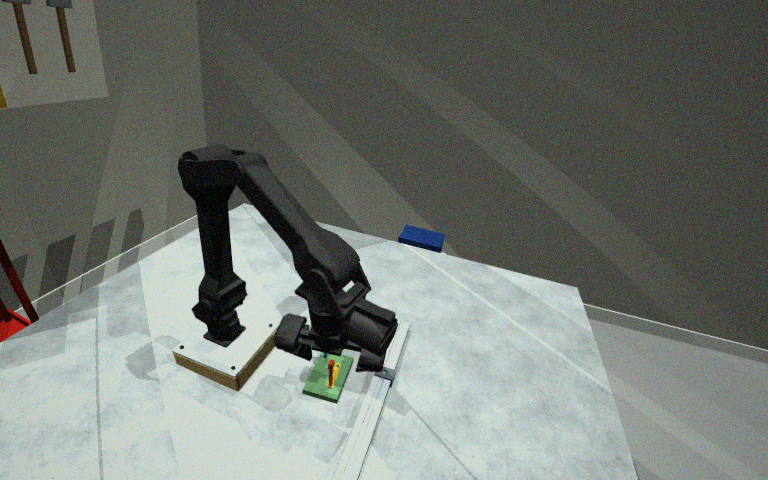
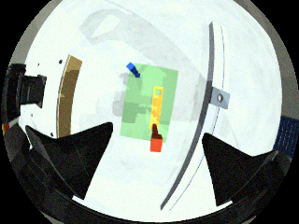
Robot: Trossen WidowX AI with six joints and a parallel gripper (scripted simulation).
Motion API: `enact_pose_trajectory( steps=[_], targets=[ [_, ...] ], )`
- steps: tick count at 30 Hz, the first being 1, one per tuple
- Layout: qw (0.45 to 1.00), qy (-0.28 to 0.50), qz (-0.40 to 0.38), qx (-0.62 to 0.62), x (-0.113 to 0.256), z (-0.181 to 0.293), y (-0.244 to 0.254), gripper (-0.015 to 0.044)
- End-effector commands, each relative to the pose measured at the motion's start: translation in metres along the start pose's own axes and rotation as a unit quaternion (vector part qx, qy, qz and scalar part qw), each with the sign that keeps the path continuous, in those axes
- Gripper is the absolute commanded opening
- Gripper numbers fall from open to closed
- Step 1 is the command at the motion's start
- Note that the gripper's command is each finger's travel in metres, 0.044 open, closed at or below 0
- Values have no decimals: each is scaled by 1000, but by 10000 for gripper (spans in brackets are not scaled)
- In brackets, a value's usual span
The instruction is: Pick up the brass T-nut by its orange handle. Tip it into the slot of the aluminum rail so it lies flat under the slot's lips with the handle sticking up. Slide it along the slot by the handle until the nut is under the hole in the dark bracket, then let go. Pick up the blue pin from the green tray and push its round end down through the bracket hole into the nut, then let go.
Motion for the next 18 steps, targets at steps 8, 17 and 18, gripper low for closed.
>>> enact_pose_trajectory(
  steps=[8, 17, 18],
  targets=[
    [1000, -2, -5, 1, -20, 5, 1, 440],
    [1000, -2, -5, 1, -27, 6, 2, 361],
    [1000, -2, -5, 1, -27, 6, 2, 335]
  ],
)
Point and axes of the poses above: the point midway between the two fingers, 35 mm back from their tips, its own x axis back along the fingers, its own y axis across the jaws, z = x × y, the point moved 3 cm from there along x, back along the fingers, and after that the axes turned 12 degrees about -x, right-handed, at the moved point
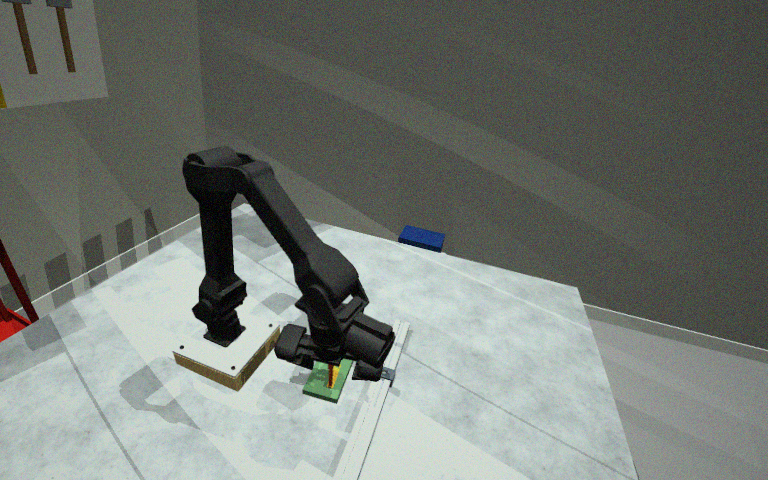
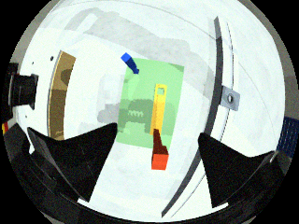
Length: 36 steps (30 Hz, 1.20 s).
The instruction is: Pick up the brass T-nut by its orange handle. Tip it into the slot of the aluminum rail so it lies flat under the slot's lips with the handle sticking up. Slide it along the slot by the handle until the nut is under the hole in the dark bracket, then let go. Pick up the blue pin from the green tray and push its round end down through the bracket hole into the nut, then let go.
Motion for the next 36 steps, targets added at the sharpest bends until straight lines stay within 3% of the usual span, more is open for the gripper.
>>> enact_pose_trajectory(
  steps=[1, 18, 36],
  targets=[
    [1000, -2, -3, 2, -3, 0, 2, 309],
    [1000, -2, -3, 2, -3, 0, 2, -137],
    [1000, -2, -3, 2, 16, -4, 0, -150]
  ],
)
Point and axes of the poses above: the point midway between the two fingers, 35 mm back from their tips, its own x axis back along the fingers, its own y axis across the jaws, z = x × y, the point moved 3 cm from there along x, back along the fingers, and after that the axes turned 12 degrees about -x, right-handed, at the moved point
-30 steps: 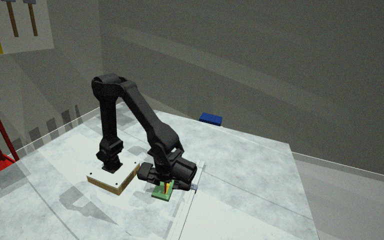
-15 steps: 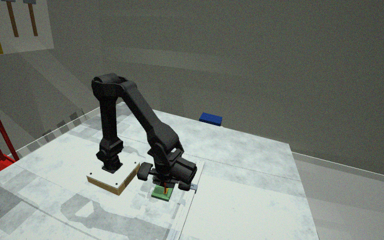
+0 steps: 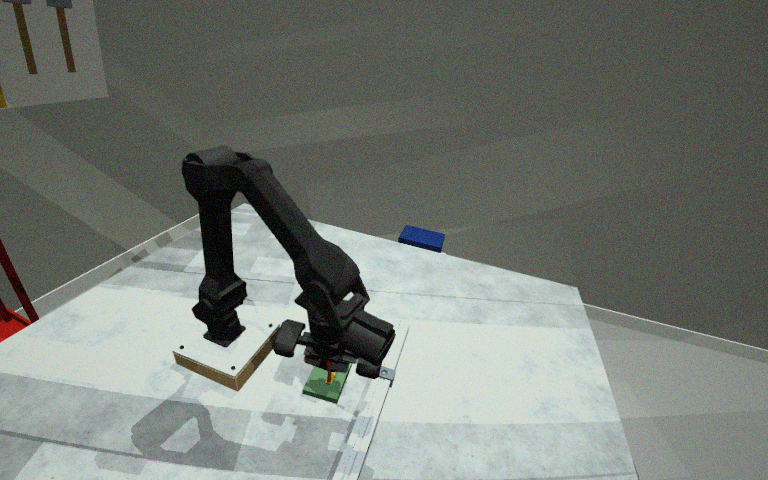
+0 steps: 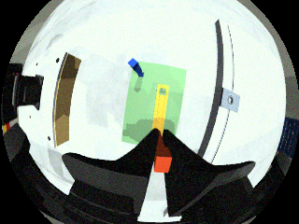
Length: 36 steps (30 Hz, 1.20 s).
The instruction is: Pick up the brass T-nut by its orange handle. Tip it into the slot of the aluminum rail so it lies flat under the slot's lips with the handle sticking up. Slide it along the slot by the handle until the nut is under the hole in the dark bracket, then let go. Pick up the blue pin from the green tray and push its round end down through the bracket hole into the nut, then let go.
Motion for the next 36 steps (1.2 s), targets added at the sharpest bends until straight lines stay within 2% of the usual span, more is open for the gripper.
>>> enact_pose_trajectory(
  steps=[1, 36],
  targets=[
    [1000, -1, 9, 5, 11, -3, -3, -150],
    [1000, -1, 9, 5, 65, -16, 2, -150]
  ],
)
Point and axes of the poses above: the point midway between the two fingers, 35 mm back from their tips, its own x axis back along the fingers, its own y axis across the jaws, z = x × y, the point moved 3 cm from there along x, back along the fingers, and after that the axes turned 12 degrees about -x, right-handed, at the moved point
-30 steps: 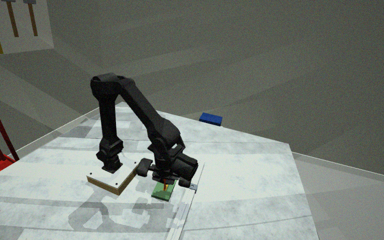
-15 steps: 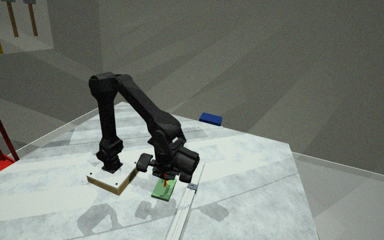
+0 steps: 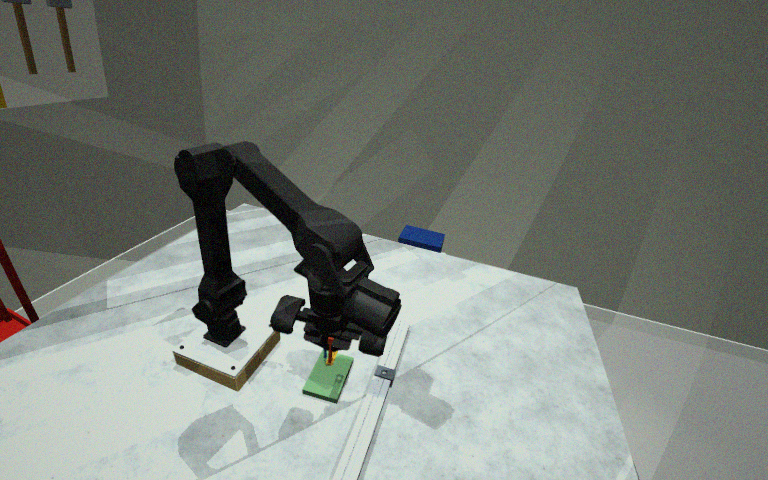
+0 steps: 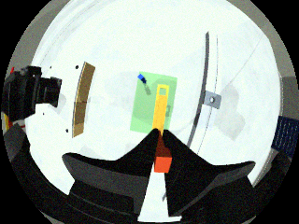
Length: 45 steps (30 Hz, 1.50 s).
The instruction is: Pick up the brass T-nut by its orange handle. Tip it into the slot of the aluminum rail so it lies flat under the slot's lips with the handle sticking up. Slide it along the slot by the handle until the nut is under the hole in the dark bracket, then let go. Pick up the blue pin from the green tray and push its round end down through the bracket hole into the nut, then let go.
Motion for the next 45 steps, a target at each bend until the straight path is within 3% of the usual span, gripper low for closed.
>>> enact_pose_trajectory(
  steps=[1, 17, 45],
  targets=[
    [1000, -1, 10, 5, 12, -3, -1, -150],
    [1000, -1, 10, 4, 23, -5, 5, -150],
    [1000, 1, 15, -8, 39, 20, -29, -150]
  ],
)
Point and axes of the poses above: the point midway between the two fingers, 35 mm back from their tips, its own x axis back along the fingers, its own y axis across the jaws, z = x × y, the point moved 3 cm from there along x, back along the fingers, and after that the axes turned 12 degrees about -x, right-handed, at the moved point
